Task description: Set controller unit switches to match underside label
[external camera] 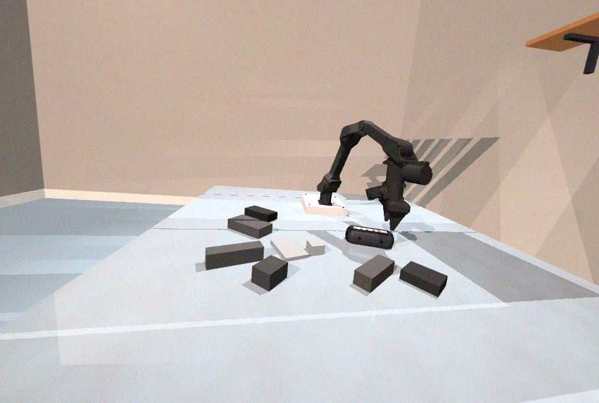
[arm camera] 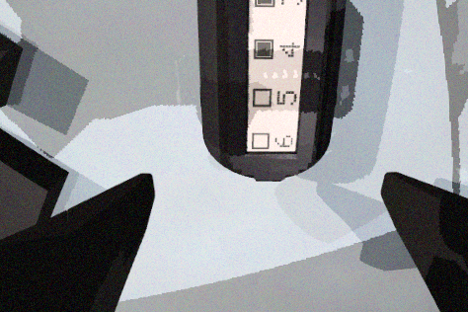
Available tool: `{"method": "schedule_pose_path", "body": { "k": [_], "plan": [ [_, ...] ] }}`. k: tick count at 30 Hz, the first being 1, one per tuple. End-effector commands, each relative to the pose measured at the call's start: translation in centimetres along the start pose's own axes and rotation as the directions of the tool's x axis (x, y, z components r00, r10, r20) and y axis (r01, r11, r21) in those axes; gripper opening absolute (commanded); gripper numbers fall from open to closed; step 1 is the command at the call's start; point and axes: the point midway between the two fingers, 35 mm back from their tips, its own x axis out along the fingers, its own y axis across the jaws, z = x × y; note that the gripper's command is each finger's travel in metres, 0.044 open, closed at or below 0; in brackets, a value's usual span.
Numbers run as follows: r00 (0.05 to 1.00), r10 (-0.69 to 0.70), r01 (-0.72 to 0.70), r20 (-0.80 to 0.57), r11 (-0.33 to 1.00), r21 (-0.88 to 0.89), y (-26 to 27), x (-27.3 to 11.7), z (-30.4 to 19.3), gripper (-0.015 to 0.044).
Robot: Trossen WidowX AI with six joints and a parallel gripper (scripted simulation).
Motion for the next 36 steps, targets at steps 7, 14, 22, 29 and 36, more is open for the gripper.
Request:
{"method": "schedule_pose_path", "body": {
  "k": [7, 14, 22, 29, 36],
  "plan": [
    [1.0, -0.009, 0.009, 0.01, 1.0, 0.003, -0.2, 2.0, 0.1, 0.044],
    [1.0, -0.009, 0.009, 0.01, 1.0, 0.004, -0.2, 3.1, 0.2, 0.044],
    [1.0, -0.009, 0.009, 0.009, 1.0, 0.005, -0.3, 4.4, 0.2, 0.044],
    [1.0, -0.008, 0.008, 0.009, 1.0, 0.006, -0.3, 5.2, 0.3, 0.0414],
    [1.0, -0.008, 0.008, 0.009, 1.0, 0.006, -0.3, 5.2, 0.3, 0.0328]
  ]
}}
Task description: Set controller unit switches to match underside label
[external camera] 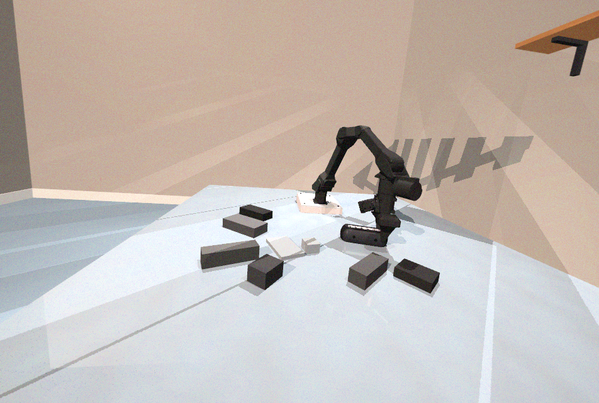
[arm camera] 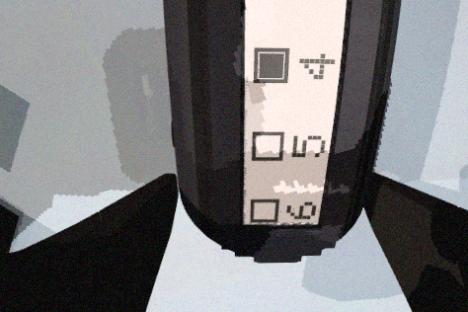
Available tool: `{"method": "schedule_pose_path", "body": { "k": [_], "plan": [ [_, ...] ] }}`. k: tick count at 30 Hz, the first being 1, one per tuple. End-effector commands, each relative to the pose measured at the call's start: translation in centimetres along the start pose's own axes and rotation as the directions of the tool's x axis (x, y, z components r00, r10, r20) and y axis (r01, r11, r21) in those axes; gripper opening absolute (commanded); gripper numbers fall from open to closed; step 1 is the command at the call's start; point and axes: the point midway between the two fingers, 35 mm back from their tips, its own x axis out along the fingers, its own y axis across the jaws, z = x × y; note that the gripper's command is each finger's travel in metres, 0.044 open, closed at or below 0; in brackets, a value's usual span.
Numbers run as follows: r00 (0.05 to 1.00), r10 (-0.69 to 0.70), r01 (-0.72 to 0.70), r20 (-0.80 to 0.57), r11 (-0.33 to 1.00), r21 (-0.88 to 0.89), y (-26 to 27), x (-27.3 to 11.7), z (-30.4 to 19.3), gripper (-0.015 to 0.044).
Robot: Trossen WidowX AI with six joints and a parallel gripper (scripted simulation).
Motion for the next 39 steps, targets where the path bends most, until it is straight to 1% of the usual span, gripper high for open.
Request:
{"method": "schedule_pose_path", "body": {
  "k": [1, 12, 15, 16, 39],
  "plan": [
    [1.0, 0.0, 0.0, 0.005, 1.0, 0.004, 0.0, 0.2, 0.1, 0.0327],
    [1.0, 0.0, 0.0, 0.005, 1.0, 0.004, 0.0, 0.2, 0.1, 0.0327],
    [1.0, 0.0, 0.0, 0.005, 1.0, 0.004, 0.0, -0.1, 0.2, 0.0327],
    [1.0, 0.0, 0.0, 0.005, 1.0, 0.004, 0.0, -0.1, 0.2, 0.0336],
    [1.0, 0.0, 0.0, 0.005, 1.0, 0.004, 0.0, -1.6, 0.7, 0.0336]
  ]
}}
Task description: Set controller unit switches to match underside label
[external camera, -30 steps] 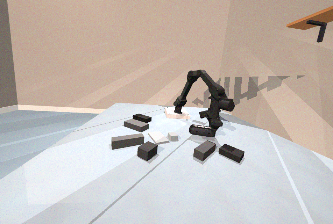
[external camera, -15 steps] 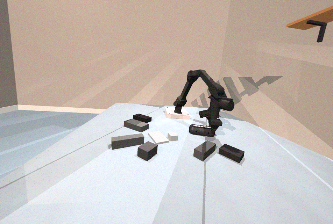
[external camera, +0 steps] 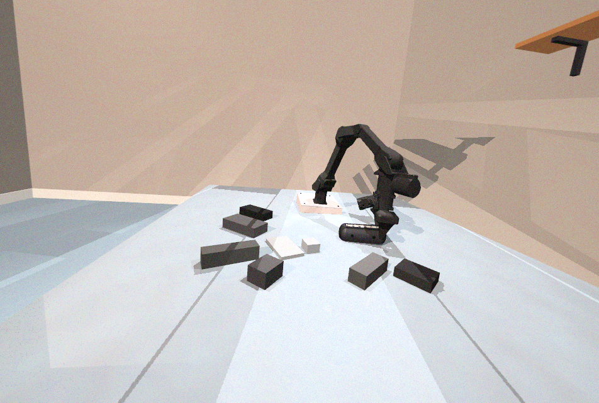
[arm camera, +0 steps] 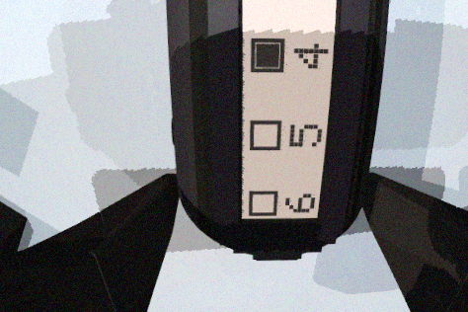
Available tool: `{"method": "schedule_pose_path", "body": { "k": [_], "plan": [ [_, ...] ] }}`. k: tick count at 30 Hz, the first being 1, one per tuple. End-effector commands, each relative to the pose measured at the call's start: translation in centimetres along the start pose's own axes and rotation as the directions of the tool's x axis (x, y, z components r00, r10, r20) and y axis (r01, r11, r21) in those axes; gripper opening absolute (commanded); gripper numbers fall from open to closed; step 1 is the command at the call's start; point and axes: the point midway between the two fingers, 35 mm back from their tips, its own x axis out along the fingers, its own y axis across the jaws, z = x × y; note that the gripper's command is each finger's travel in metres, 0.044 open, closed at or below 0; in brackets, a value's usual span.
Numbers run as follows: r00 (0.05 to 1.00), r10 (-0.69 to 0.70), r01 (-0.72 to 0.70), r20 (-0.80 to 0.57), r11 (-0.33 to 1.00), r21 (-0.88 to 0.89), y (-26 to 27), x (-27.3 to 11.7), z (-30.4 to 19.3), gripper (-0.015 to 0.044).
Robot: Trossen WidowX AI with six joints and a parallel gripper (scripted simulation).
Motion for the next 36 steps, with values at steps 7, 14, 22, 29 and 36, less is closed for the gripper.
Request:
{"method": "schedule_pose_path", "body": {
  "k": [7, 14, 22, 29, 36],
  "plan": [
    [1.0, 0.007, -0.007, -0.001, 1.0, -0.001, 0.2, -1.1, 0.3, 0.0336],
    [1.0, 0.007, -0.007, -0.001, 1.0, -0.001, 0.2, -1.6, 0.6, 0.0336],
    [1.0, 0.007, -0.007, -0.001, 1.0, -0.001, 0.2, -2.2, 0.8, 0.0336],
    [1.0, 0.007, -0.007, 0.0, 1.0, -0.001, 0.2, -2.7, 1.1, 0.0336],
    [1.0, 0.007, -0.007, 0.0, 1.0, -0.001, 0.2, -3.2, 1.4, 0.0336]
  ]
}}
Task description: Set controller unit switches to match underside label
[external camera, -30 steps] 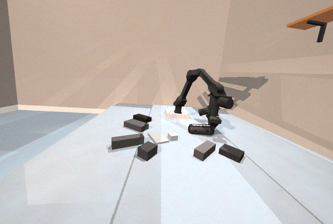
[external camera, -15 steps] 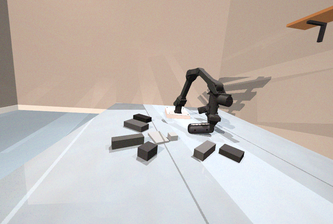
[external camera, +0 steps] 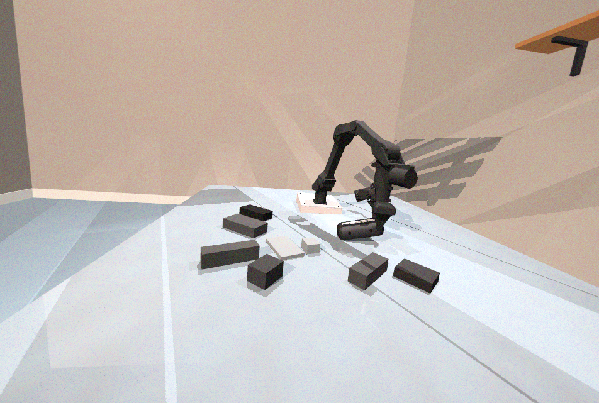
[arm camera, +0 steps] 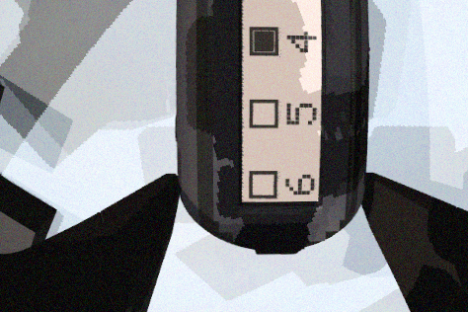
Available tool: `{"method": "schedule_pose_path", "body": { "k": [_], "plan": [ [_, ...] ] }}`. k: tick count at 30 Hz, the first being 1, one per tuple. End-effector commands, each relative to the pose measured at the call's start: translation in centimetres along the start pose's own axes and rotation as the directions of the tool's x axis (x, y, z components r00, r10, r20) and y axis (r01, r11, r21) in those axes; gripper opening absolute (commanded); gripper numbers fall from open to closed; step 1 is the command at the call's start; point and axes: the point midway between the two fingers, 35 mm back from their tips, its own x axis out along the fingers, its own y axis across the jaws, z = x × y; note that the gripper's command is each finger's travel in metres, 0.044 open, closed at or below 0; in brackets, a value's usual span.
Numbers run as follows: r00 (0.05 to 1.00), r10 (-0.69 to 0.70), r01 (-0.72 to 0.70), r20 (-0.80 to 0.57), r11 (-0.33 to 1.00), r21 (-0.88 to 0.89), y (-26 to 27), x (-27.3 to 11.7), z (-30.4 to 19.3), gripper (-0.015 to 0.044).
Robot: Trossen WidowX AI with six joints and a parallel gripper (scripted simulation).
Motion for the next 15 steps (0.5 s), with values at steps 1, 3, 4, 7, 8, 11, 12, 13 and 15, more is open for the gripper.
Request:
{"method": "schedule_pose_path", "body": {
  "k": [1, 3, 4, 7, 8, 11, 12, 13, 15],
  "plan": [
    [1.0, 0.007, -0.007, -0.003, 1.0, -0.001, 0.15, -0.61, 0.22, 0.0336],
    [1.0, 0.007, -0.007, -0.003, 1.0, -0.001, 0.15, -0.74, 0.31, 0.0336],
    [1.0, 0.007, -0.007, -0.003, 1.0, -0.001, 0.15, -0.81, 0.36, 0.0336],
    [1.0, 0.007, -0.007, -0.002, 1.0, -0.001, 0.15, -1.01, 0.5, 0.0336],
    [1.0, 0.007, -0.007, -0.002, 1.0, -0.001, 0.15, -1.08, 0.54, 0.0336],
    [1.0, 0.007, -0.007, -0.002, 1.0, -0.001, 0.15, -1.27, 0.69, 0.0336],
    [1.0, 0.007, -0.007, -0.002, 1.0, -0.001, 0.15, -1.33, 0.74, 0.0336],
    [1.0, 0.007, -0.007, -0.002, 1.0, -0.001, 0.15, -1.4, 0.79, 0.0336],
    [1.0, 0.007, -0.007, -0.002, 1.0, -0.001, 0.15, -1.53, 0.89, 0.0336]
  ]
}}
